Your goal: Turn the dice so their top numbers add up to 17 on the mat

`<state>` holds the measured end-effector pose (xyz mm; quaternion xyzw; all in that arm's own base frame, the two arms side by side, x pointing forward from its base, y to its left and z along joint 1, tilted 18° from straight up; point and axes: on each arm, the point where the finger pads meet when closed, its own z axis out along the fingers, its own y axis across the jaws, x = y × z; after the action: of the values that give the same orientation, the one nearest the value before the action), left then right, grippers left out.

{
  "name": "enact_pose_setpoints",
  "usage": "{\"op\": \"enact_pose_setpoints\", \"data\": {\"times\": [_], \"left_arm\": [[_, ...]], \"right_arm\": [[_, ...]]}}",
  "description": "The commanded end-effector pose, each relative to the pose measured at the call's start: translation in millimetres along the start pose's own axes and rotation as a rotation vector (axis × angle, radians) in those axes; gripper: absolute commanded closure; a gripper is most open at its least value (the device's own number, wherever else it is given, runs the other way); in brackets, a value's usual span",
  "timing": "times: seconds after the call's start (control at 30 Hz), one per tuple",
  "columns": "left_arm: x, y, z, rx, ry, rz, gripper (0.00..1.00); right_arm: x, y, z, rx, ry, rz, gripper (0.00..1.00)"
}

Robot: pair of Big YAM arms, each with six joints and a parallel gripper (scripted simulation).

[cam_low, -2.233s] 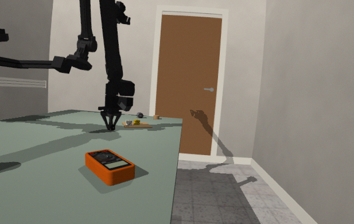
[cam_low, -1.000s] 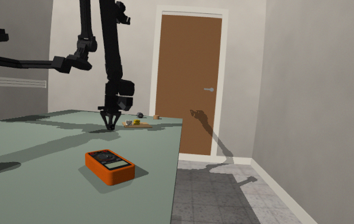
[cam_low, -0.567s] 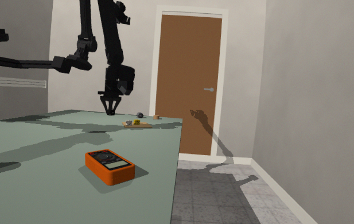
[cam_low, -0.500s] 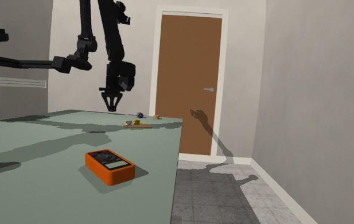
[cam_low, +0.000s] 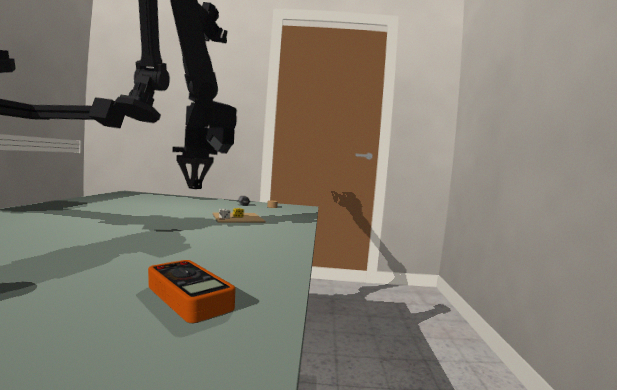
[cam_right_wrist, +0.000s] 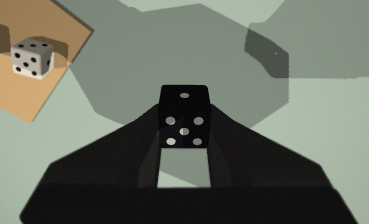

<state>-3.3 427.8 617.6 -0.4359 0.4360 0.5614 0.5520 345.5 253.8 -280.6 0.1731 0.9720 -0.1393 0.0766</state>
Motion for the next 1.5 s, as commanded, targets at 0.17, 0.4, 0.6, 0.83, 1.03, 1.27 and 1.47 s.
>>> {"op": "enact_pose_setpoints", "data": {"times": [0.17, 0.4, 0.6, 0.83, 1.03, 1.27, 1.47], "left_arm": [[-24.7, 4.3, -10.6, -0.010, -0.059, -0.006, 0.00], [-24.7, 4.3, -10.6, -0.010, -0.059, -0.006, 0.00], [-24.7, 4.3, -10.6, -0.010, -0.059, -0.006, 0.00], [-24.7, 4.3, -10.6, -0.010, -0.059, -0.006, 0.00], [-24.7, 4.3, -10.6, -0.010, -0.059, -0.006, 0.00], [-24.7, 4.3, -10.6, -0.010, -0.059, -0.006, 0.00], [-24.7, 4.3, -10.6, -0.010, -0.059, -0.006, 0.00]], "right_arm": [[6.3, 21.0, 7.6, -0.028, -0.012, 0.281, 0.80], [10.3, 21.7, 11.9, -0.022, -0.005, 0.422, 0.80], [9.6, 6.6, 28.0, -0.003, 0.307, 0.394, 0.80], [10.1, 5.7, 23.9, -0.094, 0.672, 0.387, 0.80], [2.6, 6.7, 14.0, -0.189, 0.866, 0.399, 0.80], [13.5, 12.9, 11.9, -0.181, 0.860, 0.368, 0.80], [0.0, 9.0, 28.3, -0.202, 0.852, 0.397, 0.80]]}}
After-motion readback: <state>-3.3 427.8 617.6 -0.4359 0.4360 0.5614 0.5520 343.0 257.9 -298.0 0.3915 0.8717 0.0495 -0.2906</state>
